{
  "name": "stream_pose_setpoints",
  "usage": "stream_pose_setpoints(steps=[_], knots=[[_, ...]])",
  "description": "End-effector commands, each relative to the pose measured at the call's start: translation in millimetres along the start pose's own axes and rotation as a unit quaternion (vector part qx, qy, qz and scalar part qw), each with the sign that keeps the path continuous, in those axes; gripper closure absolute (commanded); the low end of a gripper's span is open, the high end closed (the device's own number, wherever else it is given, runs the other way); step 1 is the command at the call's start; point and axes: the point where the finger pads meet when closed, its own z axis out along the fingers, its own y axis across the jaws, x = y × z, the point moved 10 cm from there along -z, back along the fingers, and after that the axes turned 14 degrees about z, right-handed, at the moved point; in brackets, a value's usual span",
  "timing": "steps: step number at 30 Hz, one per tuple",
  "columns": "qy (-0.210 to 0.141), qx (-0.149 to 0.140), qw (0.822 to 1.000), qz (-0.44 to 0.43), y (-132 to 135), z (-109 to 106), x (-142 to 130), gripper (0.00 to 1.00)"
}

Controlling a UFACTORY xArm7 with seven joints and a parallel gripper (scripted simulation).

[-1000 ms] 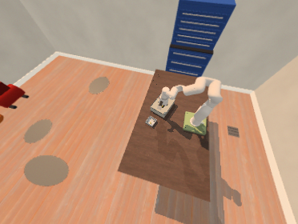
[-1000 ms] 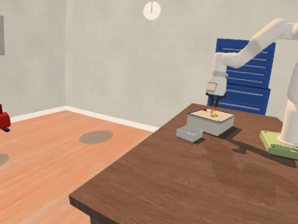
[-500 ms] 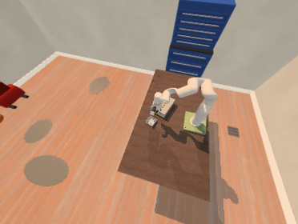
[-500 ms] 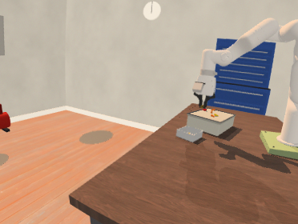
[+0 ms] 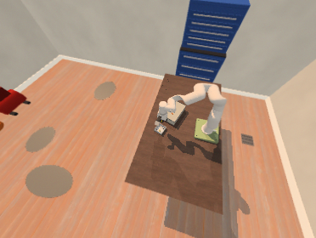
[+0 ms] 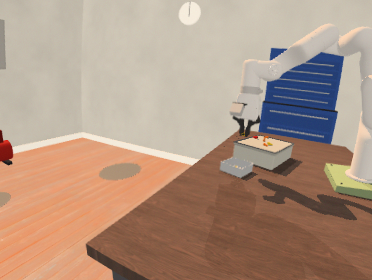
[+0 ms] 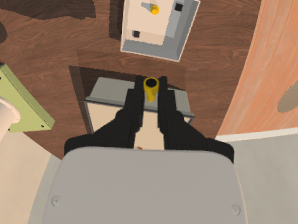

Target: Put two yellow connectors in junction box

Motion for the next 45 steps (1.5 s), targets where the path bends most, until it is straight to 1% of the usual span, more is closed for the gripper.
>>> stream_pose_setpoints(steps=[1, 13, 17, 21, 25, 27, 33, 36, 40, 45], knots=[[0.0, -0.002, 1.0, 0.0, 1.8, -1.8, 5.7, 0.98], [0.0, -0.002, 1.0, 0.0, 1.8, -1.7, 5.9, 0.98], [0.0, -0.002, 1.0, 0.0, 1.8, 3.4, 5.9, 0.98], [0.0, -0.002, 1.0, 0.0, 1.9, 22.1, 5.9, 0.98], [0.0, -0.002, 1.0, 0.0, 2.0, 53.7, 5.9, 0.98], [0.0, -0.002, 1.0, 0.0, 2.0, 53.7, 5.9, 0.98], [0.0, -0.002, 1.0, 0.0, 2.2, 108.3, 5.9, 0.98], [0.0, -0.002, 1.0, 0.0, 2.3, 127.6, 6.0, 0.98], [0.0, -0.002, 1.0, 0.0, 2.3, 139.7, 6.0, 0.98], [0.0, -0.002, 1.0, 0.0, 2.3, 141.1, 6.0, 0.98]])
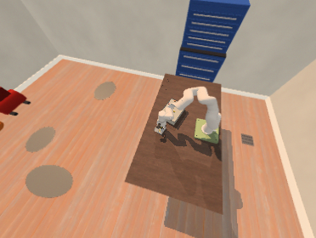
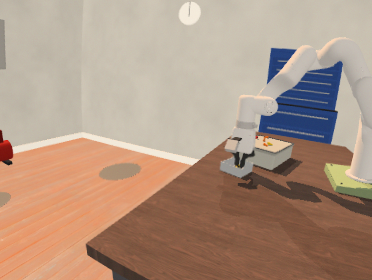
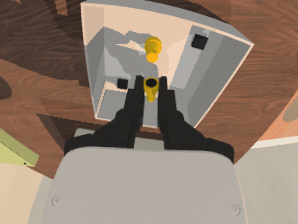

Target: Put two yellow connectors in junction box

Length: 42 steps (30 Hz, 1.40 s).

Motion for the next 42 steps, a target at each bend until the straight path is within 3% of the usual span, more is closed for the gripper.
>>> stream_pose_setpoints(steps=[1, 6, 7, 42], knots=[[0.001, -0.004, 1.0, 0.0, 2.8, 1.6, 1.7, 0.98], [0.001, -0.004, 1.0, 0.0, 2.8, 1.6, 1.7, 0.98], [0.001, -0.004, 1.0, 0.0, 2.8, 1.6, 1.7, 0.71], [0.001, -0.004, 1.0, 0.0, 2.8, 1.6, 1.7, 0.71]])
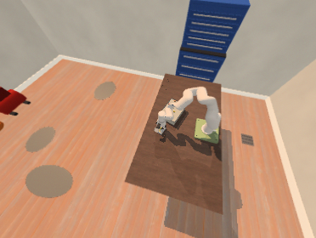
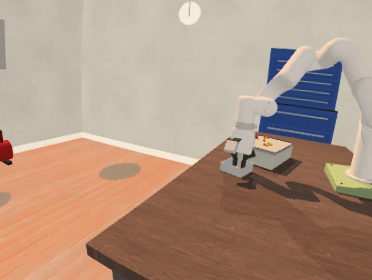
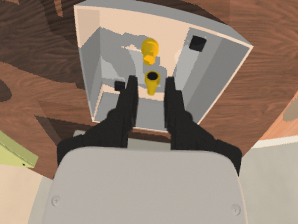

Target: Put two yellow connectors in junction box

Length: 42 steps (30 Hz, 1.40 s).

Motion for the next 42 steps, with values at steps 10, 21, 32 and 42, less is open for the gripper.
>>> stream_pose_setpoints(steps=[10, 21, 32, 42], knots=[[0.001, -0.002, 1.0, 0.0, 1.0, -1.7, 0.7, 0.71], [0.001, -0.002, 1.0, 0.0, 0.9, -32.0, 0.7, 0.71], [0.001, -0.002, 1.0, 0.0, 0.5, -136.8, 0.4, 0.71], [0.001, -0.002, 1.0, 0.0, 0.5, -144.6, 0.4, 0.71]])
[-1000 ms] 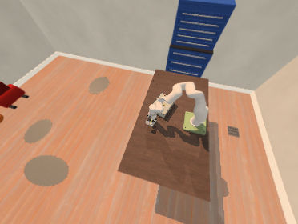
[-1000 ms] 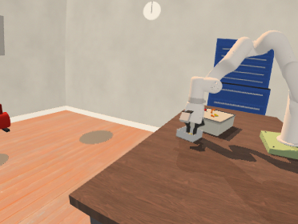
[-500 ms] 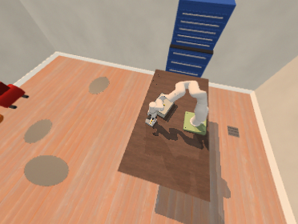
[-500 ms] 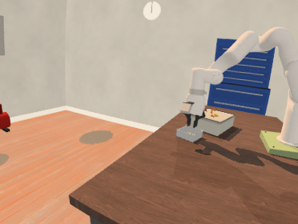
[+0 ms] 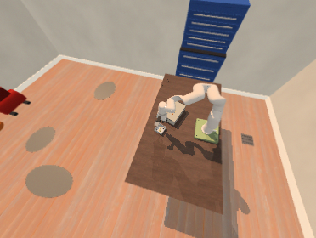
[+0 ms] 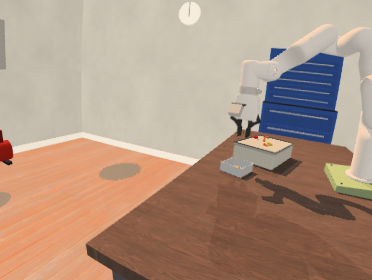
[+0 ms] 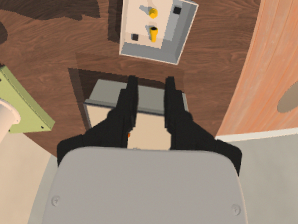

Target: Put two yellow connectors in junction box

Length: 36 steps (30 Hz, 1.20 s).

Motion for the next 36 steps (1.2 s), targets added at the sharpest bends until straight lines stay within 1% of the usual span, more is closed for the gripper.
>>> stream_pose_setpoints(steps=[1, 11, 13, 15, 17, 20, 36], knots=[[0.001, -0.002, 1.0, 0.0, 0.7, -4.1, 0.3, 0.71], [0.001, -0.002, 1.0, 0.0, 0.7, -4.5, 0.3, 0.71], [0.001, -0.002, 1.0, 0.0, 0.7, -10.5, 0.3, 0.71], [0.001, -0.002, 1.0, 0.0, 0.7, -22.3, 0.2, 0.71], [0.001, -0.002, 1.0, 0.0, 0.7, -22.3, 0.2, 0.71], [0.001, -0.002, 1.0, 0.0, 0.6, -33.8, 0.2, 0.71], [0.001, -0.002, 1.0, 0.0, 0.6, -34.1, 0.2, 0.71]])
